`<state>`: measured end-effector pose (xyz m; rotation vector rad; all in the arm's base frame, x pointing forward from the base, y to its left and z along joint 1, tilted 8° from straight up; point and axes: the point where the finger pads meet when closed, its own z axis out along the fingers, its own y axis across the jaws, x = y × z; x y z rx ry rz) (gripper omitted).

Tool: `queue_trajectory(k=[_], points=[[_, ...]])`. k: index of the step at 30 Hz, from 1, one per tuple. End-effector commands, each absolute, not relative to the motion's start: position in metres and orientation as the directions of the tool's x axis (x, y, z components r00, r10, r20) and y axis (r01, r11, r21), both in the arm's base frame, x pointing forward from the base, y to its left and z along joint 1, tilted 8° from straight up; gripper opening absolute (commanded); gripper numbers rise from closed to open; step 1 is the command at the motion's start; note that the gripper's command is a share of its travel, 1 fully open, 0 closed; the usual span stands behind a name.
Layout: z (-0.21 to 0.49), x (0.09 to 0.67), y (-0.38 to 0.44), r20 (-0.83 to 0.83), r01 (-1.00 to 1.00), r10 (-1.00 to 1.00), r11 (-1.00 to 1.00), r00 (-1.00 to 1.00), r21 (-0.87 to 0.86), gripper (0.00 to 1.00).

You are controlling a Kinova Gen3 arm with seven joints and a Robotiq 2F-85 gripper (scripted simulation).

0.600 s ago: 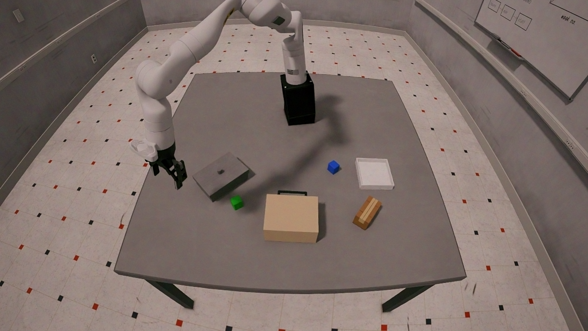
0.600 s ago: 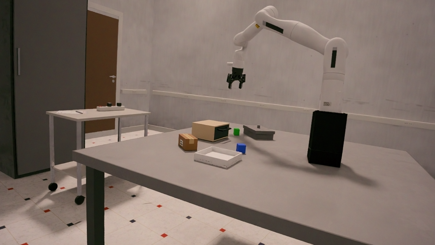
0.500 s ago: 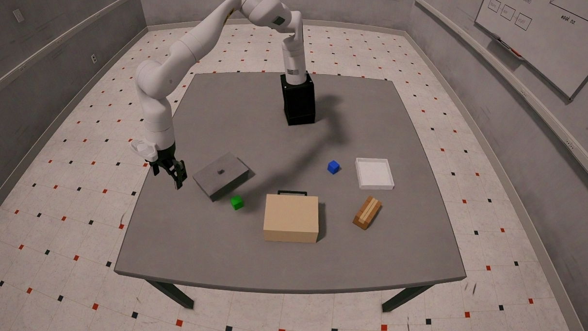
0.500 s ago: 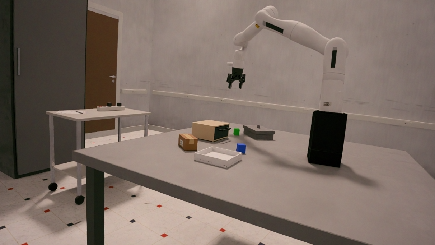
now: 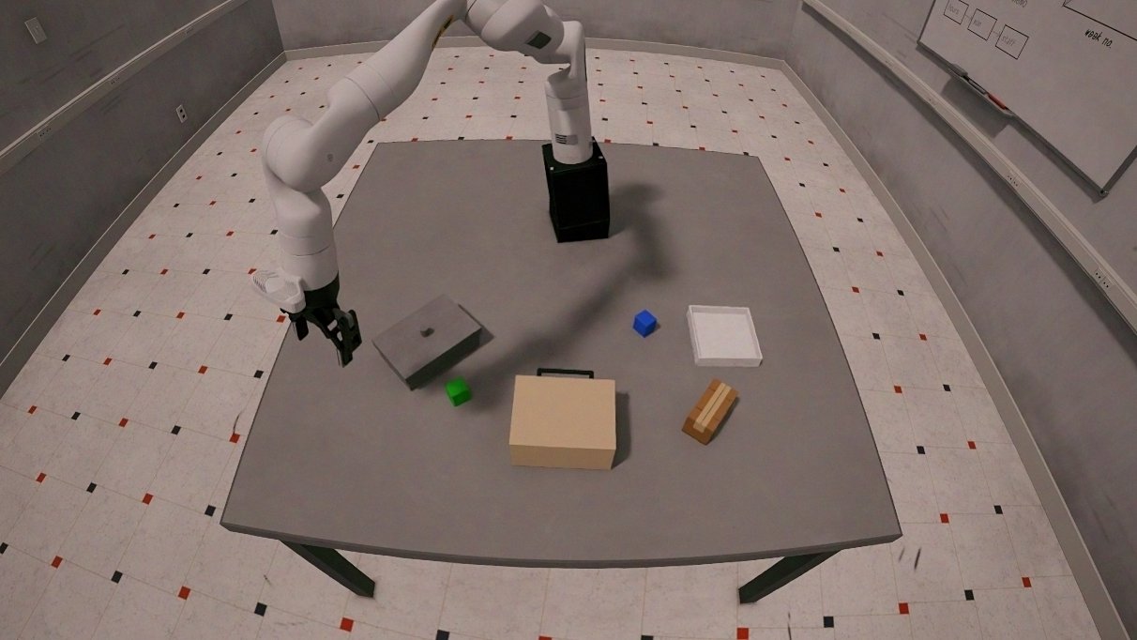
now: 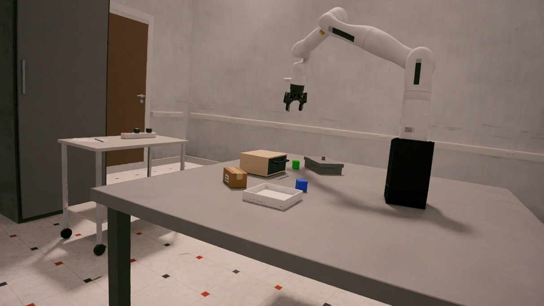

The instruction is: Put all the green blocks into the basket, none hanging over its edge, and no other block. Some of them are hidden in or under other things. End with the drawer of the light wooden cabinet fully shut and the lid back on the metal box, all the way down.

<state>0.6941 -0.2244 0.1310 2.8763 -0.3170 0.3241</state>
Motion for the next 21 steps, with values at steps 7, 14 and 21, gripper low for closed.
queue_trajectory(k=[7,14,21], points=[[0.112,0.680,-0.207,0.213,-0.177,-0.135,-0.965,0.968,0.193,0.10],[0.064,0.636,-0.162,0.134,-0.020,0.003,-0.985,0.991,0.170,0.10],[0.033,0.597,-0.129,0.076,0.097,0.109,-0.984,0.991,0.152,0.10]])
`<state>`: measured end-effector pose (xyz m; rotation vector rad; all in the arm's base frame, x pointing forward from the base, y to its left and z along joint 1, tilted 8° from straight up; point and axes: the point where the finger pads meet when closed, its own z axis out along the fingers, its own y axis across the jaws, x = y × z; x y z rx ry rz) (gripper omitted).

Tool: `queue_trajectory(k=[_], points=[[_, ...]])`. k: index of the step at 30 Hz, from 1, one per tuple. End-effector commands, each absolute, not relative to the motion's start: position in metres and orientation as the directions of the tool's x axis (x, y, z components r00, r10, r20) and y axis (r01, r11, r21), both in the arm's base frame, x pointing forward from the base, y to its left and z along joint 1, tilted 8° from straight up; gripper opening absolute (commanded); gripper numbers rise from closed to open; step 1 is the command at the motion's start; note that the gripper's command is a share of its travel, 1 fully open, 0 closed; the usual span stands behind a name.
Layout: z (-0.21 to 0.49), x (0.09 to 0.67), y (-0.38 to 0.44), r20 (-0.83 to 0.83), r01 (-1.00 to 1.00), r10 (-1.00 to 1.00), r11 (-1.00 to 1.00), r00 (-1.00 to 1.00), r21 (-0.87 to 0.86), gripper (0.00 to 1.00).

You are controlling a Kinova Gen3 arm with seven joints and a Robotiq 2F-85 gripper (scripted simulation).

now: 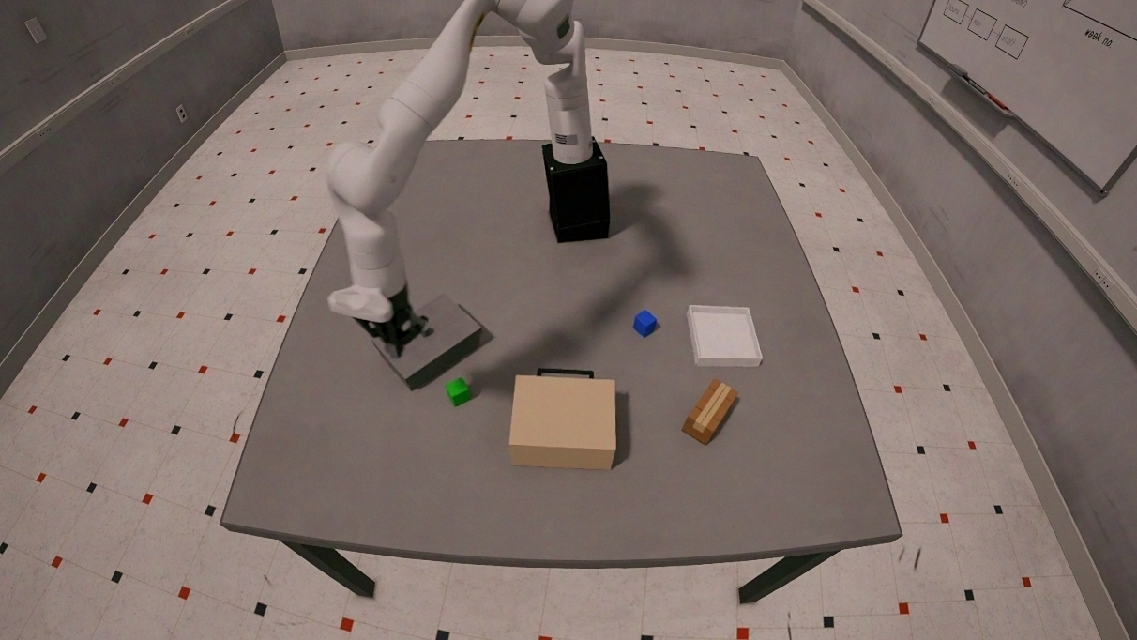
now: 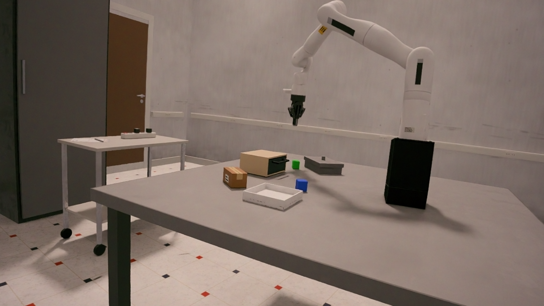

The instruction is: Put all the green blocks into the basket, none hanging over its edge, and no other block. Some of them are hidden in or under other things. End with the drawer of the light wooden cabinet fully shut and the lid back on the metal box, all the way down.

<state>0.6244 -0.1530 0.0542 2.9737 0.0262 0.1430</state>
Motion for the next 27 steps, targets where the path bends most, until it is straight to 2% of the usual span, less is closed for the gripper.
queue_trajectory(k=[1,7,27], points=[[0.027,0.589,-0.122,0.064,0.121,0.132,-0.982,0.989,0.147,0.10],[0.011,0.561,-0.102,0.027,0.196,0.201,-0.972,0.979,0.133,0.10],[0.010,0.560,-0.102,0.027,0.190,0.195,-0.973,0.980,0.132,0.10]])
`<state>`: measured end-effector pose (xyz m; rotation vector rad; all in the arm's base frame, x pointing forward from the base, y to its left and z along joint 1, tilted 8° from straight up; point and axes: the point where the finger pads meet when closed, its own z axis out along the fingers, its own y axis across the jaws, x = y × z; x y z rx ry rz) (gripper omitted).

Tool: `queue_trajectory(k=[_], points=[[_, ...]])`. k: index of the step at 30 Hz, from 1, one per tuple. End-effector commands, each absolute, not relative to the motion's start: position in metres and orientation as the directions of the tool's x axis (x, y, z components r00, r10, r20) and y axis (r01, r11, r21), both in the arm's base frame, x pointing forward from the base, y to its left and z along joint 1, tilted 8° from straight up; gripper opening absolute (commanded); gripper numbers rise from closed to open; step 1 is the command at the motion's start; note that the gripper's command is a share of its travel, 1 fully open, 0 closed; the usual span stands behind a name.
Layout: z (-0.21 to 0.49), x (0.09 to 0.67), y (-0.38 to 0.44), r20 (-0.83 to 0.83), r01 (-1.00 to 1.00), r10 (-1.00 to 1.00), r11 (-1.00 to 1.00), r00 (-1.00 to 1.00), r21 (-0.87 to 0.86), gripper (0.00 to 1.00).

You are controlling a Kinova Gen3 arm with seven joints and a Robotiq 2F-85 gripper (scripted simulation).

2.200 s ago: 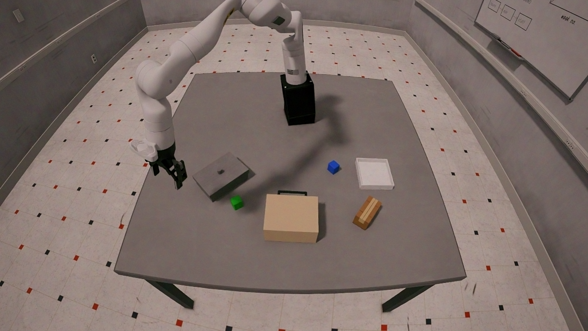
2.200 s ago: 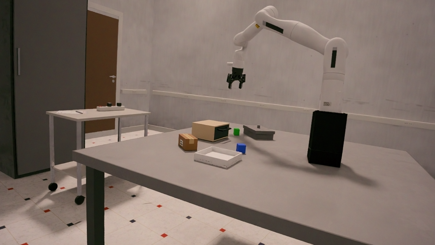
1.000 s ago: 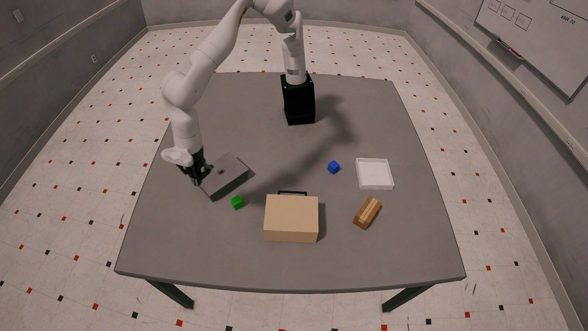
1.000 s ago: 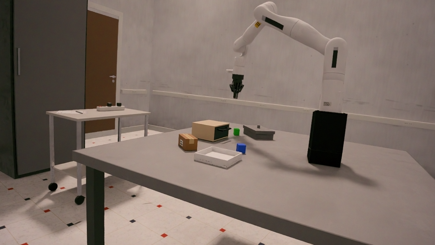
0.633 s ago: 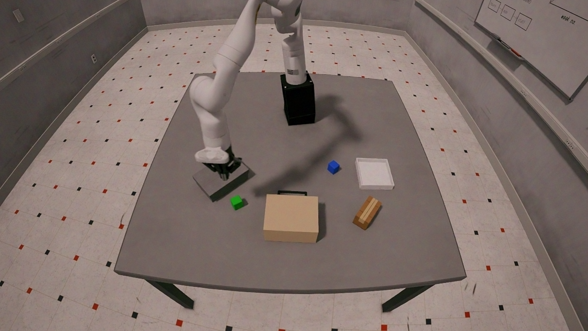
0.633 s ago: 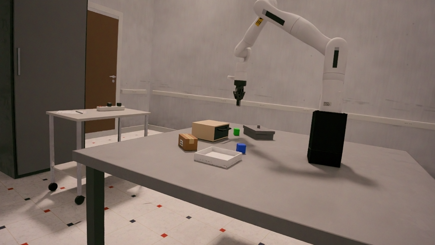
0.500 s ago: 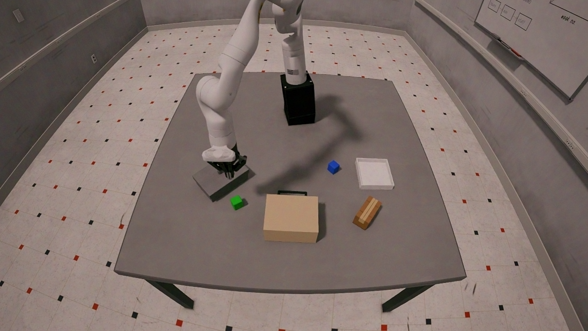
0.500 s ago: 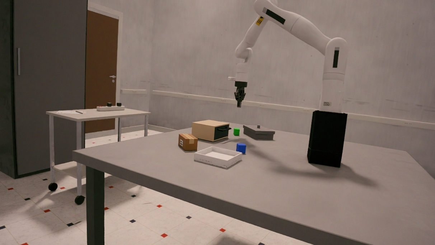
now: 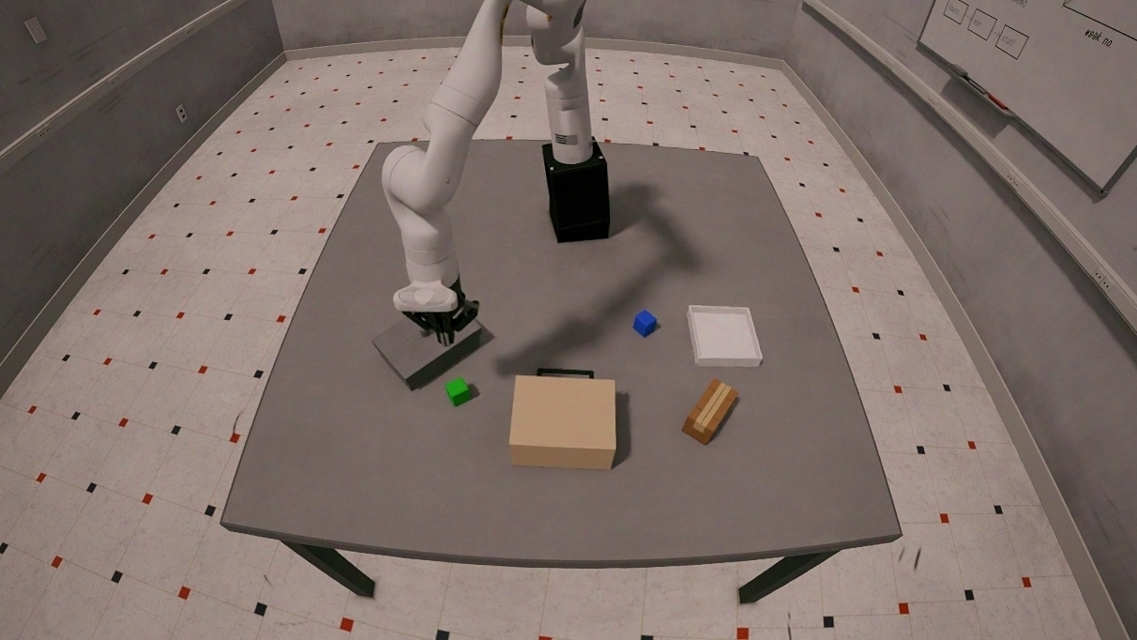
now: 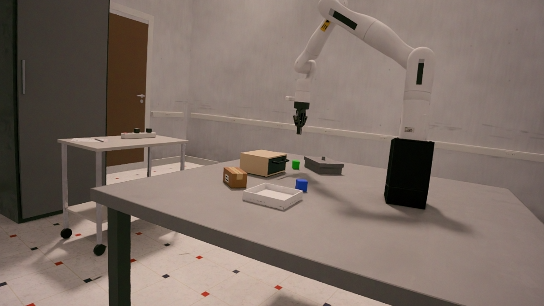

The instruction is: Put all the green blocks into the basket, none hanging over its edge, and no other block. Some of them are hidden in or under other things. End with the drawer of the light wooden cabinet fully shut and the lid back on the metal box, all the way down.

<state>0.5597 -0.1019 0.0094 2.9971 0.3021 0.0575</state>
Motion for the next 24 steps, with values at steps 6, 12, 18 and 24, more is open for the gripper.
queue_trajectory(k=[6,12,18,24], points=[[0.0101,0.5598,-0.1022,0.032,0.145,0.150,-0.981,0.988,0.130,0.10],[0.0092,0.5583,-0.1028,0.049,-0.021,-0.015,-0.992,0.999,0.123,0.10],[0.0086,0.5573,-0.1033,0.071,-0.225,-0.218,-0.968,0.973,0.111,0.10],[0.0088,0.5574,-0.1034,0.095,-0.432,-0.424,-0.897,0.901,0.092,0.10]])
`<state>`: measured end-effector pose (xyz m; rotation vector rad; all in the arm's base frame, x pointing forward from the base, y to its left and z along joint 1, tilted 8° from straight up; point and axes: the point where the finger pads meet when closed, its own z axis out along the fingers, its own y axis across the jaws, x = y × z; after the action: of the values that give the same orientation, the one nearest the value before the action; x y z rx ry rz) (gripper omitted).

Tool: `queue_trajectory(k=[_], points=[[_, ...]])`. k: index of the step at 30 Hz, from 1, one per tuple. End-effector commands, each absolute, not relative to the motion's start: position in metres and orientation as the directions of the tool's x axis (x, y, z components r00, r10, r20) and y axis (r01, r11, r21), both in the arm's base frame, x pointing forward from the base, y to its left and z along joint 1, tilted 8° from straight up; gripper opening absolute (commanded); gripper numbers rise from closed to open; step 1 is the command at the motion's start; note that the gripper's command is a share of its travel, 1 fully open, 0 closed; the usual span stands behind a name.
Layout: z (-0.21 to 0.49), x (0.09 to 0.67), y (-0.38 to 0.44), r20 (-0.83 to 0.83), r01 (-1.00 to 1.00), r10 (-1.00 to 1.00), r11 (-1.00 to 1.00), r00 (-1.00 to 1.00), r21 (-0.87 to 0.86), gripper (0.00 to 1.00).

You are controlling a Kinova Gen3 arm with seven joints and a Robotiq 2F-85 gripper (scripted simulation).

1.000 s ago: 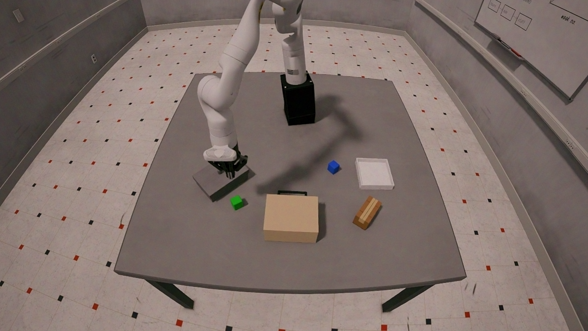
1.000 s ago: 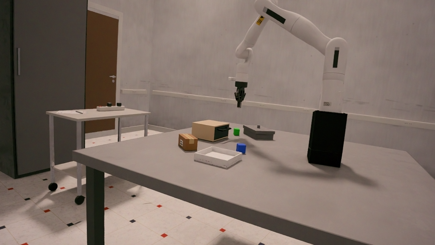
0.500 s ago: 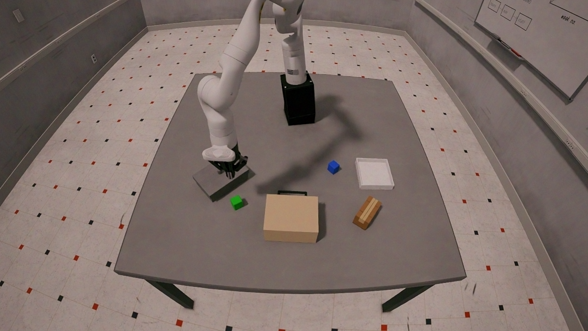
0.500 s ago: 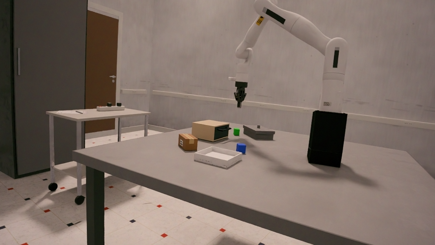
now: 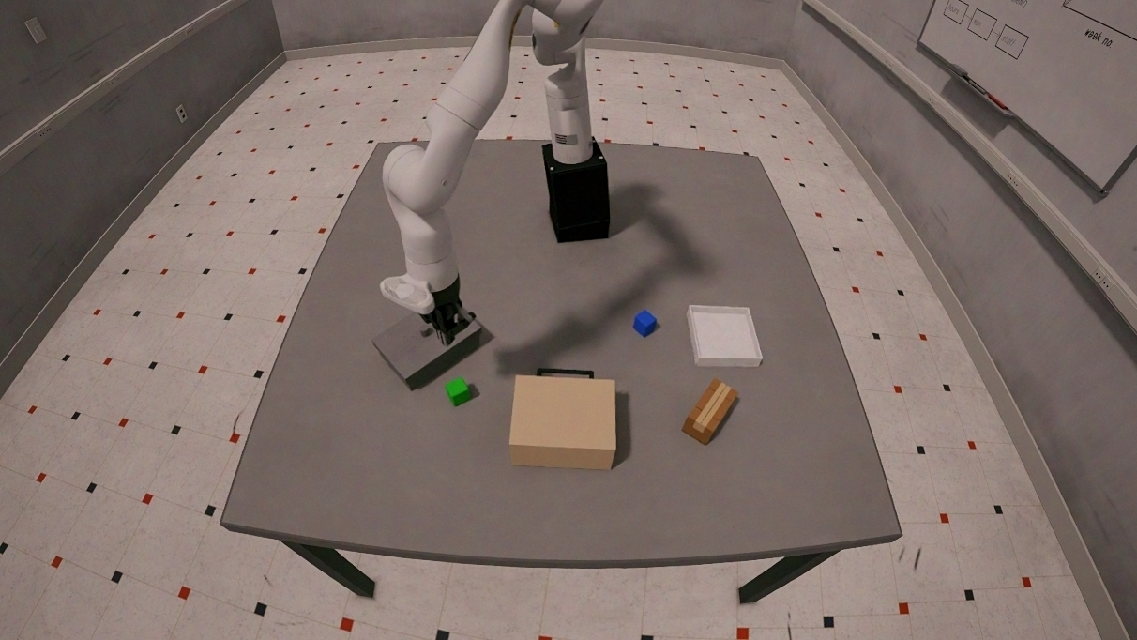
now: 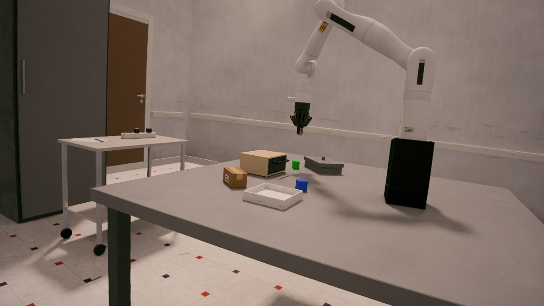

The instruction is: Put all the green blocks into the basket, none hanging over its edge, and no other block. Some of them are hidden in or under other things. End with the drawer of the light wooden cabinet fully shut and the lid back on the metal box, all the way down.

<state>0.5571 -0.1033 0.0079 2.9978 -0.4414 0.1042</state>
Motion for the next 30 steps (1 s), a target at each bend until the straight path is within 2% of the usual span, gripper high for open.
queue_trajectory(k=[1,9,21,22,30], points=[[0.0089,0.5576,-0.1034,0.100,-0.469,-0.461,-0.879,0.882,0.088,0.10],[0.0101,0.5593,-0.1029,0.123,-0.664,-0.655,-0.746,0.746,0.057,0.10],[0.0105,0.5598,-0.1027,0.127,-0.702,-0.693,-0.711,0.710,0.050,0.10],[0.0105,0.5598,-0.1027,0.127,-0.702,-0.693,-0.711,0.710,0.050,0.67],[0.0105,0.5598,-0.1027,0.127,-0.702,-0.693,-0.711,0.710,0.050,0.67]])
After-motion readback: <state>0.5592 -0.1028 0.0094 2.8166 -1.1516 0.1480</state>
